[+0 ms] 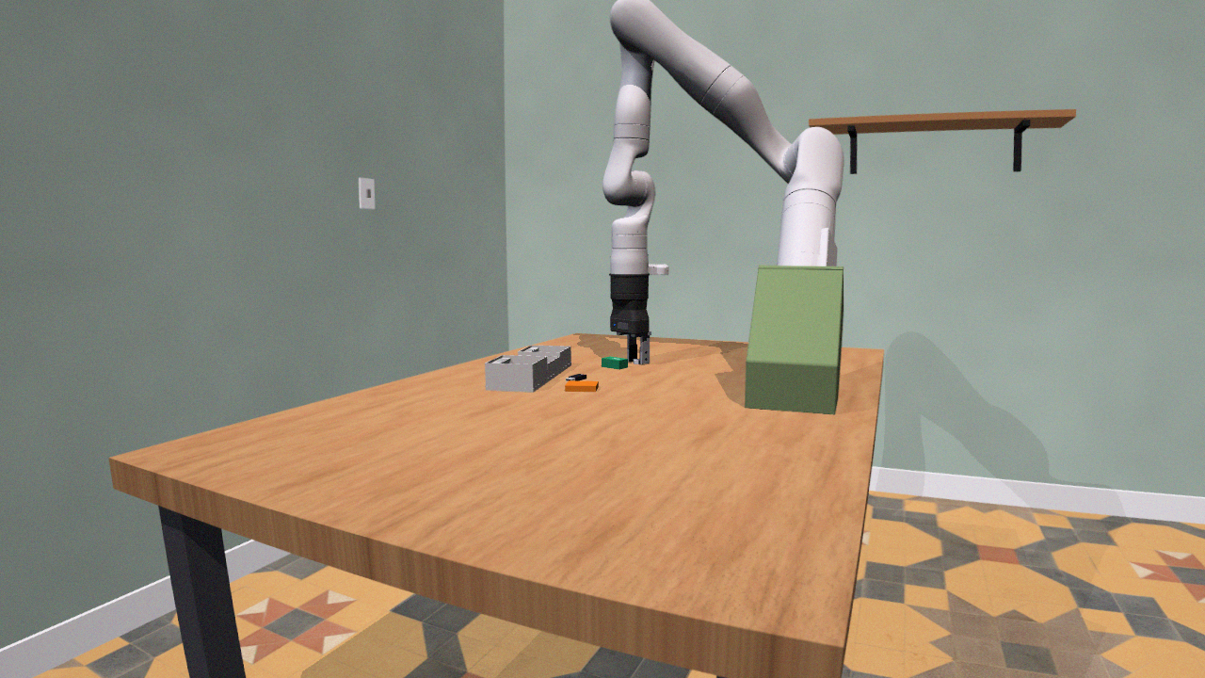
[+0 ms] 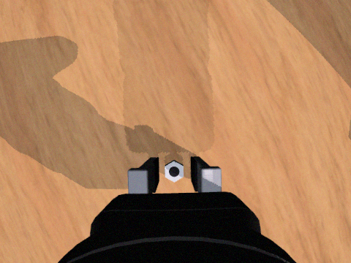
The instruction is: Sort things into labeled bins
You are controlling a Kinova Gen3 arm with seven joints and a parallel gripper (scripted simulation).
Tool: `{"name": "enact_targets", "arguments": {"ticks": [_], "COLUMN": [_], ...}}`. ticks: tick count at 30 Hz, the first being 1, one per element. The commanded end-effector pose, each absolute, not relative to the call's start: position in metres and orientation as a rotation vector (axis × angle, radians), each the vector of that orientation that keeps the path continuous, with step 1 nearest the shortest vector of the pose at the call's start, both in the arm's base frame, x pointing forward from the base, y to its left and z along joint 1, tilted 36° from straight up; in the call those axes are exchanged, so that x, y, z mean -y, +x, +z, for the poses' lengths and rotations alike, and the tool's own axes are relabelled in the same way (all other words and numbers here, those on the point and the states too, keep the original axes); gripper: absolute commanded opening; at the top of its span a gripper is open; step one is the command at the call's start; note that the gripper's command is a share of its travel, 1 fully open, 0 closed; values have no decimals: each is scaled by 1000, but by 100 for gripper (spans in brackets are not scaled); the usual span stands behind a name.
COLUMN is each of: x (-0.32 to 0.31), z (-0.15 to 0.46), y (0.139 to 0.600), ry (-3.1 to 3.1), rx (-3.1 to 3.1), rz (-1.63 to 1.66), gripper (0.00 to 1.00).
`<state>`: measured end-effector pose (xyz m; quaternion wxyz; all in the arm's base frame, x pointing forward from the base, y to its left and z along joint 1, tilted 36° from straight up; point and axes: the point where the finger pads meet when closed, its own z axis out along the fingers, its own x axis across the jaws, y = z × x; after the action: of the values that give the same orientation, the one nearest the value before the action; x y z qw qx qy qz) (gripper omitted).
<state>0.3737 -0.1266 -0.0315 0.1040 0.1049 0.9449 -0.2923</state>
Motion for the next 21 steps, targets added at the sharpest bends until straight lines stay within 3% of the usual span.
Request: {"name": "enact_targets", "arguments": {"ticks": [1,7,8,21], "x": [127,126,126,126], "z": [-31,-32,-32,-32], "y": [374,374,374,374], "ry": [311,311,311,311], "rx": [-2786,-2786,-2786,-2786], "rz": [-861,-861,-861,-861], "gripper": [64,64,34,34]}}
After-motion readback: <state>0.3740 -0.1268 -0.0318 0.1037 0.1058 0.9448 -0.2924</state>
